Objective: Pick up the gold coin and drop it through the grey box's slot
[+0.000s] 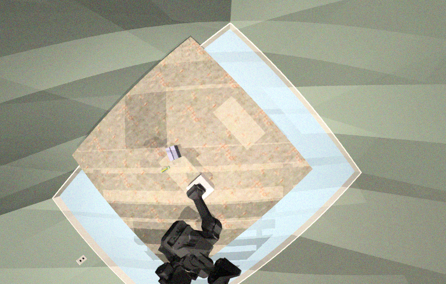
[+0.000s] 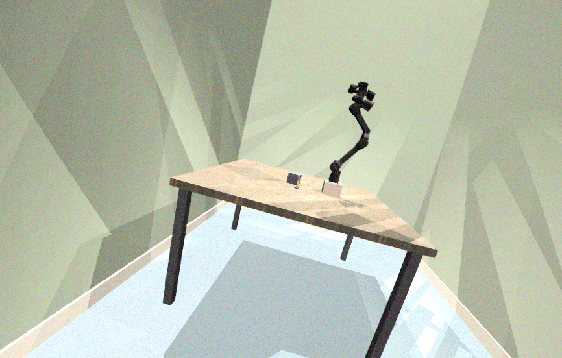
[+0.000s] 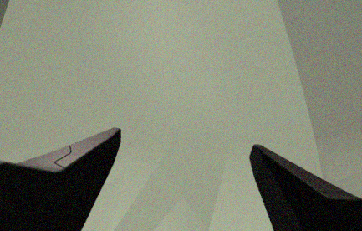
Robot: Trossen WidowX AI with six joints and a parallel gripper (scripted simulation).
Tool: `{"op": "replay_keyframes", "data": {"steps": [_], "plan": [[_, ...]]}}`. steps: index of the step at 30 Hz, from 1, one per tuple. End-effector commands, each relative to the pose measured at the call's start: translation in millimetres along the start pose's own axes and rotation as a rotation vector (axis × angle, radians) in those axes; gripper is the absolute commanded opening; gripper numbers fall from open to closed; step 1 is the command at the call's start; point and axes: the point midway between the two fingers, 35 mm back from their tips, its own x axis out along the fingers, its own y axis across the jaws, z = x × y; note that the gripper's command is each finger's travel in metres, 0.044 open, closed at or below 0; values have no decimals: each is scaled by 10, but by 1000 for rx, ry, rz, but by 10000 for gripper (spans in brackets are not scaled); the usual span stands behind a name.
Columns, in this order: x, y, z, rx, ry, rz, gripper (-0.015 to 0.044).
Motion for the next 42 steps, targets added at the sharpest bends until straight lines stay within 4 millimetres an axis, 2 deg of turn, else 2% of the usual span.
{"op": "replay_keyframes", "data": {"steps": [1, 3, 9, 15, 20, 23, 26, 31, 34, 38, 42], "plan": [[-3, 26, 3, 4, -3, 6, 374], [-35, 235, 21, 41, -22, 59, 321], [-290, 1146, 38, 207, -60, 311, 164], [-690, 1915, 6, 289, -92, 517, 161], [-965, 2324, -70, 377, -44, 664, 161], [-1228, 2602, -117, 458, -11, 784, 161], [-1414, 2790, -176, 504, 35, 863, 161], [-2040, 3293, -426, 623, 239, 1086, 161], [-2416, 3493, -580, 674, 375, 1195, 161], [-2964, 3690, -825, 724, 600, 1320, 161], [-3474, 3797, -1088, 744, 843, 1392, 161]]}}
